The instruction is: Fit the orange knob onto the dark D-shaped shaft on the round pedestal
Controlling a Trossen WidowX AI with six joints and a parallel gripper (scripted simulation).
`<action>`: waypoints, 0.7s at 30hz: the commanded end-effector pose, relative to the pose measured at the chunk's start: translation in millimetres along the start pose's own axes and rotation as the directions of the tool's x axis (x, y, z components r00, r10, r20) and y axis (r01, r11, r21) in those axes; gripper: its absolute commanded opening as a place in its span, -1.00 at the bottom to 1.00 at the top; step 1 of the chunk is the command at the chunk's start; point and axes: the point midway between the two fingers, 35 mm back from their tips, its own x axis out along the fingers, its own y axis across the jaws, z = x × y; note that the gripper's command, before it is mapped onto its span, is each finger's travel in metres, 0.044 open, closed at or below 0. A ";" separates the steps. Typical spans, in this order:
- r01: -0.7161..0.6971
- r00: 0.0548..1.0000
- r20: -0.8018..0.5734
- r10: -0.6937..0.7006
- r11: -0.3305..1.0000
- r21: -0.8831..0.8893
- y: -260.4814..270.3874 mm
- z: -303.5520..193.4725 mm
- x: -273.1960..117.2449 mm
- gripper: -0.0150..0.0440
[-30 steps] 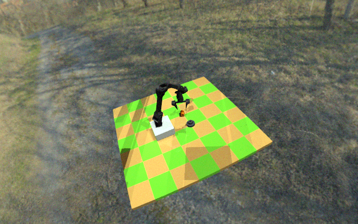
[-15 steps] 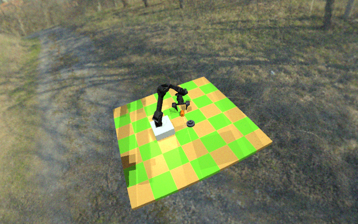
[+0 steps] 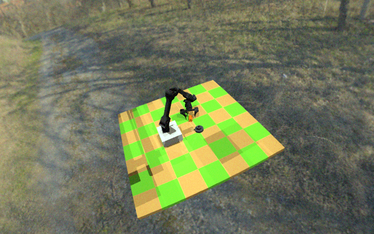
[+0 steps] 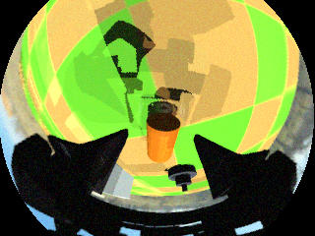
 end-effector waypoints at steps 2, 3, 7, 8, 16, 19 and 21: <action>0.002 1.000 -0.001 -0.002 1.000 -0.003 0.0 0.9 8.3 1.00; 0.002 1.000 -0.001 -0.002 1.000 -0.003 0.0 1.1 9.9 1.00; 0.002 1.000 -0.001 -0.002 1.000 -0.003 0.1 1.4 12.2 0.91; 0.002 1.000 -0.001 -0.002 1.000 -0.003 0.1 1.4 12.2 0.82; 0.002 1.000 -0.001 -0.002 1.000 -0.003 0.1 1.4 12.2 0.32; 0.002 1.000 -0.001 -0.002 1.000 -0.003 0.1 1.4 12.2 0.32; 0.002 1.000 -0.001 -0.002 1.000 -0.003 0.1 1.4 12.2 0.32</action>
